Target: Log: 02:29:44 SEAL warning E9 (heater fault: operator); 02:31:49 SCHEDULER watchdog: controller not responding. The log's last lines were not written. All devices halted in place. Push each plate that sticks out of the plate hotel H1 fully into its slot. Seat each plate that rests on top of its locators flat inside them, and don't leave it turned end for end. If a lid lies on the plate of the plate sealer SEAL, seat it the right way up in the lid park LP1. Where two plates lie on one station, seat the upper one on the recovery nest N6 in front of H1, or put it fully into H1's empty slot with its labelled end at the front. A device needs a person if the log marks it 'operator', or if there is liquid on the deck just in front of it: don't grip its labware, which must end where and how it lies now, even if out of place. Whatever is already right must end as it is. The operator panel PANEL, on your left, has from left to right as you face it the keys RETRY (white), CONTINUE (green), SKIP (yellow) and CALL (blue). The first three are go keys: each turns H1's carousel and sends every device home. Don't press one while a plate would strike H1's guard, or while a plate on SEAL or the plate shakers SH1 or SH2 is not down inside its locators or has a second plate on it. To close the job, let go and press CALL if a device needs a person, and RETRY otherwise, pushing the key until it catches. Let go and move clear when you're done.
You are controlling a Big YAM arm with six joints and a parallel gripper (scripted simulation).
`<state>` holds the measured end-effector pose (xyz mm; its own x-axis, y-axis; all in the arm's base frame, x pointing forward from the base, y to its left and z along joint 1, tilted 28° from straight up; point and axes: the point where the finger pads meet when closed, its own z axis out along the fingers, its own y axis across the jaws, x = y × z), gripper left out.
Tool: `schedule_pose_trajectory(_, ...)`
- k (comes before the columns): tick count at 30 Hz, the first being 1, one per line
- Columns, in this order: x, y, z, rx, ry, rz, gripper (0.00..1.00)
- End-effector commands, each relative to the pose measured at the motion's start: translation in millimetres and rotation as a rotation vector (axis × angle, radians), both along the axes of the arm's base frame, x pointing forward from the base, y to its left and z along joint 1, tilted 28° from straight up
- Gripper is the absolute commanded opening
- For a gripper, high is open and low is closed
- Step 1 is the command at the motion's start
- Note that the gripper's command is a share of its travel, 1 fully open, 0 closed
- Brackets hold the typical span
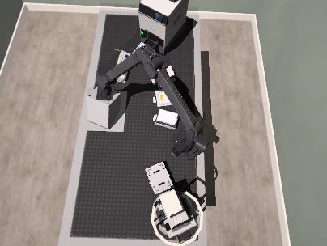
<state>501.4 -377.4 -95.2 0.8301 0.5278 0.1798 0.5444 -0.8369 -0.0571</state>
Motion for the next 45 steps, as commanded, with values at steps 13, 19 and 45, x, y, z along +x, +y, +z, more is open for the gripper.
schedule_pose_trajectory(13,1.4,-4.7,6.0,-0.008,-0.009,-0.004,1.0)
schedule_pose_trajectory(19,2.2,-6.5,18.6,-0.028,-0.033,-0.005,1.0)
schedule_pose_trajectory(45,-40.0,17.9,21.3,-0.029,-0.033,-0.008,1.0)
